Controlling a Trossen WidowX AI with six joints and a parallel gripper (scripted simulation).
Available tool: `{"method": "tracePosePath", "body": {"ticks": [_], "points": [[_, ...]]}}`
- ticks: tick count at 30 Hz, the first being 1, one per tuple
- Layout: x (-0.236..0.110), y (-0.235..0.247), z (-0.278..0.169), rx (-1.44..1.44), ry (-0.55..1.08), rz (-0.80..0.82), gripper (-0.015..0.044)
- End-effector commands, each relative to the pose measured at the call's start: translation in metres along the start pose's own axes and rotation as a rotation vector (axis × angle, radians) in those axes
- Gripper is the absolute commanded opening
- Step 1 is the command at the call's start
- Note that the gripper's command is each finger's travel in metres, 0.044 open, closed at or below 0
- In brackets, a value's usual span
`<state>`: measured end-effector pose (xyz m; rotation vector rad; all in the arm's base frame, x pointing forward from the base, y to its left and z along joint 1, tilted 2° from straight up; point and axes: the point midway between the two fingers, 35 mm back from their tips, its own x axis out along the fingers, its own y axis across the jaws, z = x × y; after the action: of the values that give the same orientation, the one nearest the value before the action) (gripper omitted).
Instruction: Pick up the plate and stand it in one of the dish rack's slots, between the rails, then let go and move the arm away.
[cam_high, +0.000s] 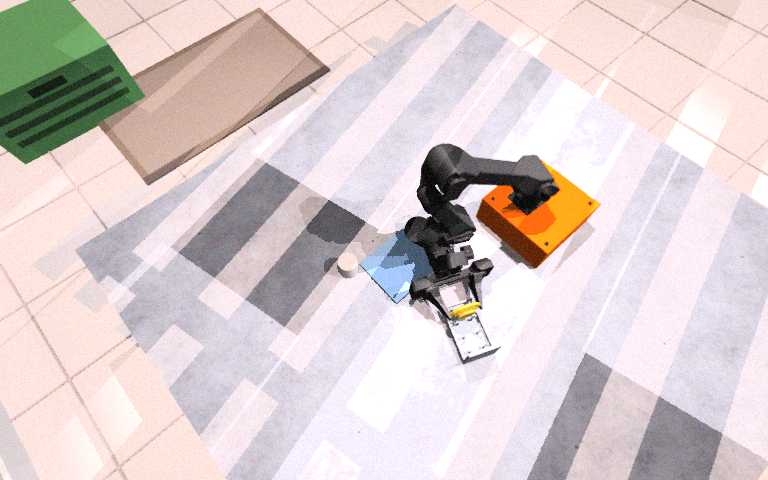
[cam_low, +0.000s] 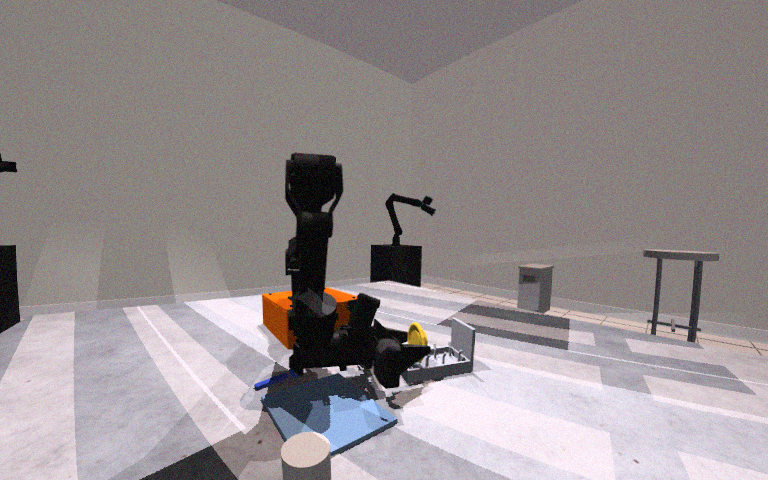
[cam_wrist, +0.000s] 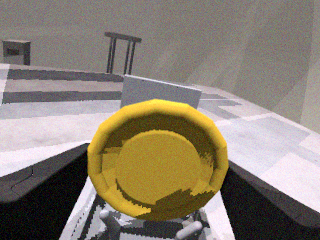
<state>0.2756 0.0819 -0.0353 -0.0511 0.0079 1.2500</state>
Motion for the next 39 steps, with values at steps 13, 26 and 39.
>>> {"method": "tracePosePath", "body": {"ticks": [13,26,39], "points": [[0.0,0.0,0.0,0.0,0.0,0.0,0.04],[-0.002,-0.013,0.093,0.039,-0.018,-0.006,0.04],[0.0,-0.046,0.113,0.146,0.01,-0.105,0.04]]}}
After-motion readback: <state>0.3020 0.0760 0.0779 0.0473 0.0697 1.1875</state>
